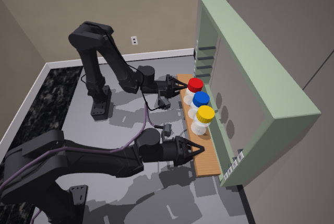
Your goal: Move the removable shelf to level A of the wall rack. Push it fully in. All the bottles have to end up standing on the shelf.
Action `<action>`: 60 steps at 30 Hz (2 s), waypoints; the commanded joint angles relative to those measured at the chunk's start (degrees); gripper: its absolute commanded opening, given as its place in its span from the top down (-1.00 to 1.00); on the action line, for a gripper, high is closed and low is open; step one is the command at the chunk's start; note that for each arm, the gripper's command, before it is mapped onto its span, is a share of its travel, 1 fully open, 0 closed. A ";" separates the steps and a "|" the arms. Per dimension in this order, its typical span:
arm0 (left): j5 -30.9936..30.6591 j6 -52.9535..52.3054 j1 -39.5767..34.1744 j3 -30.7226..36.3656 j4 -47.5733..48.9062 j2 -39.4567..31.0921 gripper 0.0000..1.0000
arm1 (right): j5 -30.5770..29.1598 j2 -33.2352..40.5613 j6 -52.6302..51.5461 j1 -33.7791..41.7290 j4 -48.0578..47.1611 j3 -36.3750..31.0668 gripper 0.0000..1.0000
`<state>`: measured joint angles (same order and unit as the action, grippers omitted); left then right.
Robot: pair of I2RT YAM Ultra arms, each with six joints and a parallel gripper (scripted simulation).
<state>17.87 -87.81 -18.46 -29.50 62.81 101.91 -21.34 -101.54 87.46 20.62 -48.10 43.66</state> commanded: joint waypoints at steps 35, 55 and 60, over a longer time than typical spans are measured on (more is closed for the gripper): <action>-2.27 -2.22 2.90 -12.79 0.26 3.54 1.00 | 2.00 -4.55 2.55 -3.16 -1.26 12.95 1.00; -3.22 -2.21 3.85 -18.20 -2.34 6.35 1.00 | 3.05 -7.64 2.55 -4.20 1.41 18.73 1.00; -3.48 -2.21 4.10 -19.69 -2.93 7.24 1.00 | 3.32 -8.59 2.56 -4.48 2.00 20.28 1.00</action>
<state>14.59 -88.40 -15.09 -45.50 55.88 110.04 -18.22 -110.91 87.92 16.95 -42.09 59.83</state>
